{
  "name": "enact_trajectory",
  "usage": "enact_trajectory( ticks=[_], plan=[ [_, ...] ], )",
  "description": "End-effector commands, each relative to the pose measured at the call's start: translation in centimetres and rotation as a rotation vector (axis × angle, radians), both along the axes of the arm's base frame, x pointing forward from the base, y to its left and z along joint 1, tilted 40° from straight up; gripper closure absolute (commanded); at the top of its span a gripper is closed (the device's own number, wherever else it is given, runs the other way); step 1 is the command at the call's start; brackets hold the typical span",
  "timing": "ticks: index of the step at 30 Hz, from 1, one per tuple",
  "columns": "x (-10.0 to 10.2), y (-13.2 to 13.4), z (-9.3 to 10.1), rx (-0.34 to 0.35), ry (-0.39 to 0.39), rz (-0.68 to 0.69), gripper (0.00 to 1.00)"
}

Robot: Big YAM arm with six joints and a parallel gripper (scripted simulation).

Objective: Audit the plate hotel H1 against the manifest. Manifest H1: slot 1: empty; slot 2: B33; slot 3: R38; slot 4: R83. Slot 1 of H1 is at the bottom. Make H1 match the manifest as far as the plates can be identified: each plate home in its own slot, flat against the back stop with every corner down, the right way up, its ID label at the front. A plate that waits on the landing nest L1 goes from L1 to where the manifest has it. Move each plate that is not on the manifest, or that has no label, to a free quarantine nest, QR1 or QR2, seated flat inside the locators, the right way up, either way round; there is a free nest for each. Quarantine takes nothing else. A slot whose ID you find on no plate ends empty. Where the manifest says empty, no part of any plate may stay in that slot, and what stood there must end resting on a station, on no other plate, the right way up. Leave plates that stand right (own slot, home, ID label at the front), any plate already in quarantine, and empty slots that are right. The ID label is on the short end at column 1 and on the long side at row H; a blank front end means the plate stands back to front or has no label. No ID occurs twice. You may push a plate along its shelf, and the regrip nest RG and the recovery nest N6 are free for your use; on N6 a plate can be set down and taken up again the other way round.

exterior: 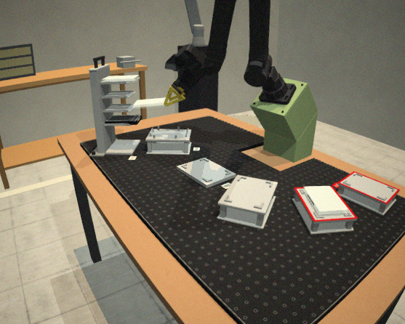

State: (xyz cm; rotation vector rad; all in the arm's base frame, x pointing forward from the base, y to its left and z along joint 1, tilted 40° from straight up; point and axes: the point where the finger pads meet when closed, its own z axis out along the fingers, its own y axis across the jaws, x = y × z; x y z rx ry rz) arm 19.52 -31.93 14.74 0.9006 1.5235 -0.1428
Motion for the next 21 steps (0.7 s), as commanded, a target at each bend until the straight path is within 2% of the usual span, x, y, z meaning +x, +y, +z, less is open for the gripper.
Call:
enact_trajectory(
  ticks=[1,13,14,17,21],
  plan=[
    [0.8,-1.3,1.5,-0.016,-0.014,0.004,0.14],
    [1.3,-2.1,2.0,-0.016,-0.014,0.004,0.14],
    [1.1,-2.2,2.7,-0.037,-0.019,0.000,0.14],
    [1.5,-2.3,2.2,-0.014,-0.014,0.004,0.14],
    [1.7,-2.6,2.5,-0.016,-0.015,0.004,0.14]
  ],
)
